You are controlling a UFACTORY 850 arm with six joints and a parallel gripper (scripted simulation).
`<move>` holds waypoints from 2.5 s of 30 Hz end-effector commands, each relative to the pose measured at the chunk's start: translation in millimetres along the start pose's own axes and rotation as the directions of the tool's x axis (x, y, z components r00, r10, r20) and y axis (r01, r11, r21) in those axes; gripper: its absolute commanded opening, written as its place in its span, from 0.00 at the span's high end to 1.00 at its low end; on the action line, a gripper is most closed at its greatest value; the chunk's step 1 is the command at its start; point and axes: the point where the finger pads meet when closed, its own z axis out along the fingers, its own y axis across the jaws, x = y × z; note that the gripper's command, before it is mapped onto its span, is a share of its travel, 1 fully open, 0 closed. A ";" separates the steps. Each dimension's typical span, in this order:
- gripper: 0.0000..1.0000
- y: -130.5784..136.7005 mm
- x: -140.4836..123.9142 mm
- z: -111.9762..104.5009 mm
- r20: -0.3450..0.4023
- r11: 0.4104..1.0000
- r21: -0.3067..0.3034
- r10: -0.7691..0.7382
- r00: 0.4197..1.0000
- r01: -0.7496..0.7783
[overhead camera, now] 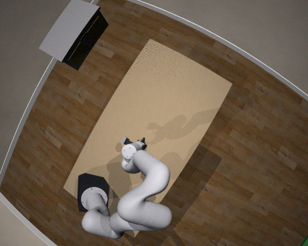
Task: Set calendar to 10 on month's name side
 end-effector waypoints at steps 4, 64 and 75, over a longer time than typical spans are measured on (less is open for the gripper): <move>0.00 0.7 0.0 -0.6 0.000 1.000 -0.001 0.000 1.000 0.000; 0.00 0.6 0.0 -70.1 0.000 1.000 -0.001 0.000 1.000 0.000; 0.00 0.6 0.0 -70.1 0.000 1.000 -0.001 0.000 1.000 0.000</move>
